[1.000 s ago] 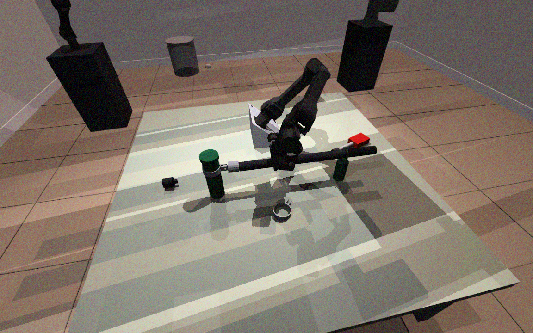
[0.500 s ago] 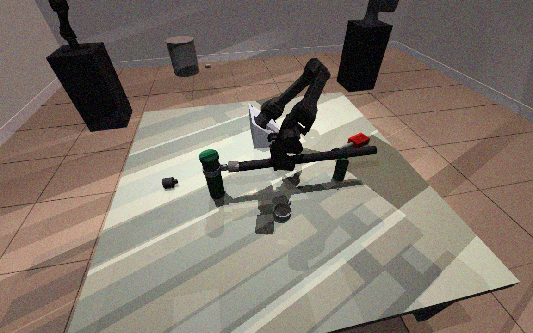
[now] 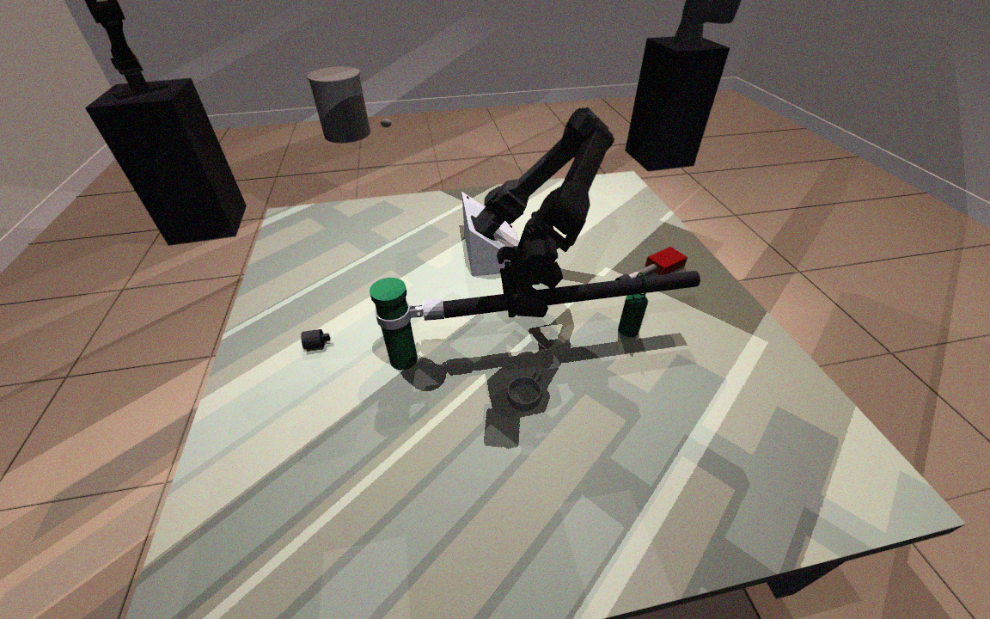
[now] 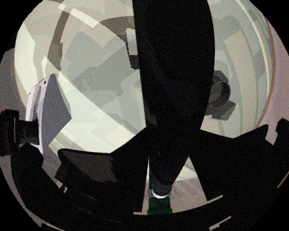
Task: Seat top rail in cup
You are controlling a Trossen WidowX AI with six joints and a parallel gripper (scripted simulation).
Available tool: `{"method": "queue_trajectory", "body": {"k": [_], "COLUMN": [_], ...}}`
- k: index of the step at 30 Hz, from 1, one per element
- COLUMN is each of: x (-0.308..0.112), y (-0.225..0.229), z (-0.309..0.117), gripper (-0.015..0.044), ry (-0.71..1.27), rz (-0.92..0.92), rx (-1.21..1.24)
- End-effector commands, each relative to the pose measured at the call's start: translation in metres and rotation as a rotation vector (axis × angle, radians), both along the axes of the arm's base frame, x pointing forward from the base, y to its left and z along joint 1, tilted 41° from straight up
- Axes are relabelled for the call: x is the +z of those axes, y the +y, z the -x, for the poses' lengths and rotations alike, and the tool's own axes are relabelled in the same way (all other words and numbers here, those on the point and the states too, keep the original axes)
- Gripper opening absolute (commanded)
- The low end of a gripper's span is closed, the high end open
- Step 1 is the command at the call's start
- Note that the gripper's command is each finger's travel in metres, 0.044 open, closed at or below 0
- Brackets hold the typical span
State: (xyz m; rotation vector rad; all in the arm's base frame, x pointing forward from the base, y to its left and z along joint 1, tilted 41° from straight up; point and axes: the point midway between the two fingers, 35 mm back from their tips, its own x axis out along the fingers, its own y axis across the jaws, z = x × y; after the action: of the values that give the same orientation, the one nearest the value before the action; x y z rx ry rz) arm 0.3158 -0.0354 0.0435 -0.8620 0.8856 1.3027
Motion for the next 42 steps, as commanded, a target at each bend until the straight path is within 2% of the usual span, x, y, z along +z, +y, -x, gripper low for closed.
{"method": "queue_trajectory", "body": {"k": [1, 42], "x": [-0.0007, -0.0011], "y": [-0.006, -0.0012], "z": [0.0015, 0.0003], "gripper": [0.0, 0.0], "ry": [0.002, 0.0], "rz": [0.012, -0.009], "rx": [-0.004, 0.004]}}
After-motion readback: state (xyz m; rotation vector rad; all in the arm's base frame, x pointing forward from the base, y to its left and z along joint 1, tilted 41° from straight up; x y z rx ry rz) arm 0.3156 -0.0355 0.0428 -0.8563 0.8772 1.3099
